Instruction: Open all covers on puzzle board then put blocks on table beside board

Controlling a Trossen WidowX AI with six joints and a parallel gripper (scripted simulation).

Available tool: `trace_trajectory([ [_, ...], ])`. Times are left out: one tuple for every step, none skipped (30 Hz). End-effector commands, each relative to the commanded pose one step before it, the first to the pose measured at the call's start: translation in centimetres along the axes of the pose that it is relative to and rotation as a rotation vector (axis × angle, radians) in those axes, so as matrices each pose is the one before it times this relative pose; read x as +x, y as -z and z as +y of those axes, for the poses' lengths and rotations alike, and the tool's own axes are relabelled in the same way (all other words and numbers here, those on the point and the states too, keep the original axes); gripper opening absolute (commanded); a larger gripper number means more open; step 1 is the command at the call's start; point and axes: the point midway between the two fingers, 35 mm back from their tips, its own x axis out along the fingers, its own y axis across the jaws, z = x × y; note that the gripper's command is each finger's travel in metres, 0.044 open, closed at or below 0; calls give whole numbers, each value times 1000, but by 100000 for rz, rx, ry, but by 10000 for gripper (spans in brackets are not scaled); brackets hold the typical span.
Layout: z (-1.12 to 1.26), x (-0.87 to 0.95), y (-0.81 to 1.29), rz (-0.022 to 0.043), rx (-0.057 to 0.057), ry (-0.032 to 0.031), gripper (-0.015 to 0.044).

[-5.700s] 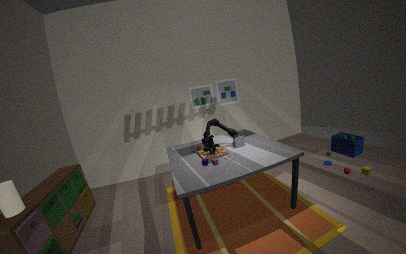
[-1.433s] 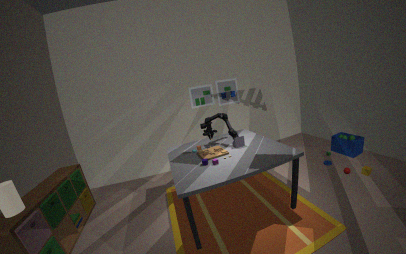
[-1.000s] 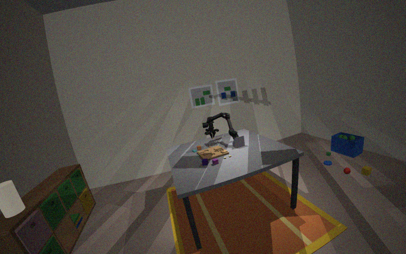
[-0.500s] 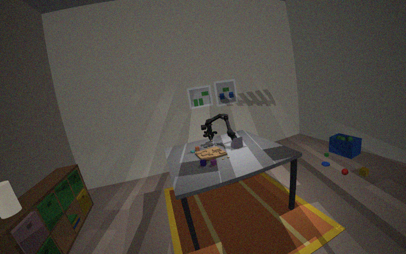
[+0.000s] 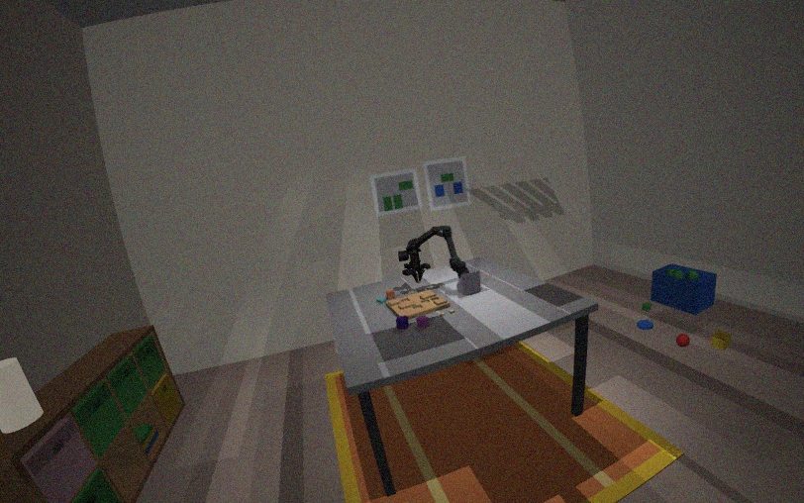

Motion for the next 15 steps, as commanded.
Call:
trace_trajectory([
  [-75, 718, 177, 543, -655, 387, 80],
  [2, 164, -4, -6, 4, -4, 80],
  [0, 164, -4, -8, 4, -4, 80],
  [-1, 164, -4, -10, 3, -3, 80],
  [-2, 164, -5, -13, 3, -3, 80],
  [-3, 163, -5, -15, 2, -3, 80],
  [-5, 163, -5, -17, 2, -2, 80],
  [-6, 163, -5, -19, 1, -2, 80],
  [-7, 163, -5, -22, 1, -1, 80],
  [-8, 163, -5, -24, 0, -1, 80],
  [-10, 163, -5, -26, 0, 0, 80],
  [-11, 162, -5, -28, -1, 1, 80],
  [-12, 162, -5, -31, -1, 1, 80],
  [-13, 162, -5, -33, -2, 2, 80],
  [-15, 162, -5, -35, -2, 2, 80],
])
